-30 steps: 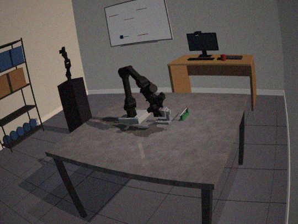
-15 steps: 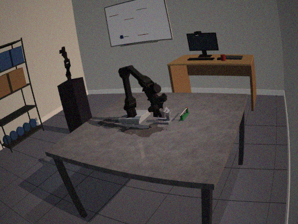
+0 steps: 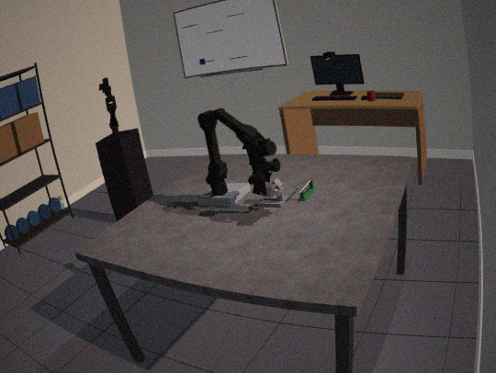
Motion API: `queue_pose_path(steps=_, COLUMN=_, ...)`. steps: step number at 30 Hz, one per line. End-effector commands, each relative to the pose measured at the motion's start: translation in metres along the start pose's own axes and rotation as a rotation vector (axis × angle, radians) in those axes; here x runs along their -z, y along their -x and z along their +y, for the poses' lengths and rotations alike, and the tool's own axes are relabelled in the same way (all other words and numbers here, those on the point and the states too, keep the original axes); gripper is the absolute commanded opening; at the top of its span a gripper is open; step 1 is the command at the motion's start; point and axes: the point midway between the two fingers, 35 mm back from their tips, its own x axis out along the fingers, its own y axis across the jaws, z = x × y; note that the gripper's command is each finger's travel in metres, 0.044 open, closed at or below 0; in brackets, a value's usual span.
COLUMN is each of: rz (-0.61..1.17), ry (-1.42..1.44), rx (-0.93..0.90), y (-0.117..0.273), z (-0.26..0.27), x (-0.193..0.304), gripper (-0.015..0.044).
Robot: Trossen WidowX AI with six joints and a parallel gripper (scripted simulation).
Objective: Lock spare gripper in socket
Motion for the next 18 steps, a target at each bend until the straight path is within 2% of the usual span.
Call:
queue_pose_path(steps=1, rz=0.036, ry=0.027, rx=0.035, y=0.004, z=0.007, x=0.004, gripper=0.0)
queue_pose_path(steps=18, rz=0.234, ry=0.206, rx=0.175, y=0.009, z=0.031, x=0.03, gripper=0.0)
